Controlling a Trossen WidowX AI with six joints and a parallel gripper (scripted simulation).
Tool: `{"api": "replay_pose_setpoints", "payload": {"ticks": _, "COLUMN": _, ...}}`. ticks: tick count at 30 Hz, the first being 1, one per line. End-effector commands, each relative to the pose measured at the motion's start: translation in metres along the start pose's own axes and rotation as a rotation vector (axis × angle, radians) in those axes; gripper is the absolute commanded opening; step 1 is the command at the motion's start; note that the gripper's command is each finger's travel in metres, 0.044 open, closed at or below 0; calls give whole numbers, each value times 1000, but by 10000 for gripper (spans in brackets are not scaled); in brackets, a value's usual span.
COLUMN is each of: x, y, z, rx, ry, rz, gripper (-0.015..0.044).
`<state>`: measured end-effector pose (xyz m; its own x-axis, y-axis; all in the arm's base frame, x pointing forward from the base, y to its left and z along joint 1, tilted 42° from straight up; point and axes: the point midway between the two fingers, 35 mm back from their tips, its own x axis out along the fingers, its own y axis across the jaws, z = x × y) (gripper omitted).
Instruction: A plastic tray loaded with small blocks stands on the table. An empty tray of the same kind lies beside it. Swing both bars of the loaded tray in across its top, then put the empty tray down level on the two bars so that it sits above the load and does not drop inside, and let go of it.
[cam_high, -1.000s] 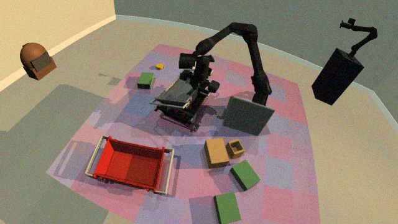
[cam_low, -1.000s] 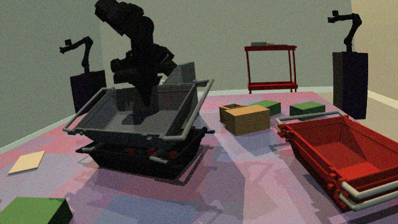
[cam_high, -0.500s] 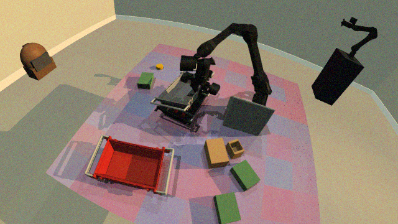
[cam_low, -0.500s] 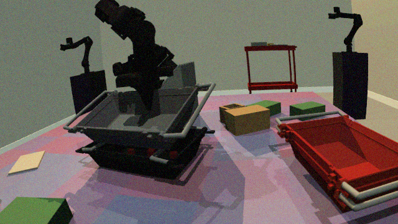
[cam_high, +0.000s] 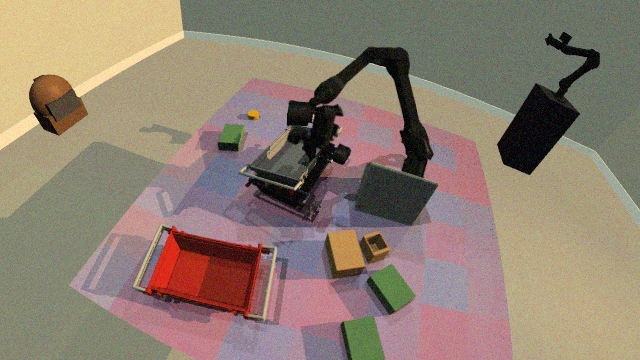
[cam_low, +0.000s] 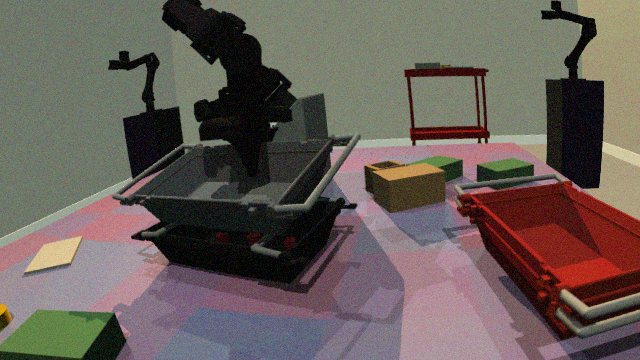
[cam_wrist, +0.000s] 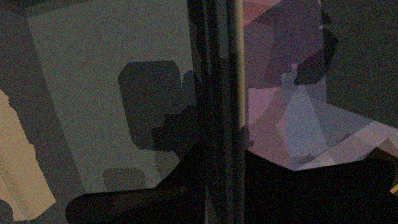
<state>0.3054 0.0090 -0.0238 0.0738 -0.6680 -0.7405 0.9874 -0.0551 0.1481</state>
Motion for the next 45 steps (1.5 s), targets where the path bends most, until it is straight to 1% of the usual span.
{"api": "replay_pose_setpoints", "payload": {"ticks": 1, "x": 8, "y": -4, "z": 1, "rx": -8, "ry": -1, "rz": -13, "gripper": 0}}
{"api": "replay_pose_setpoints", "payload": {"ticks": 27, "x": 27, "y": -9, "z": 0, "rx": -8, "ry": -2, "rz": -13, "gripper": 0}}
{"api": "replay_pose_setpoints", "payload": {"ticks": 44, "x": 27, "y": -9, "z": 0, "rx": -8, "ry": -2, "rz": -13, "gripper": 0}}
{"api": "replay_pose_setpoints", "payload": {"ticks": 45, "x": 27, "y": -9, "z": 0, "rx": -8, "ry": -2, "rz": -13, "gripper": 15}}
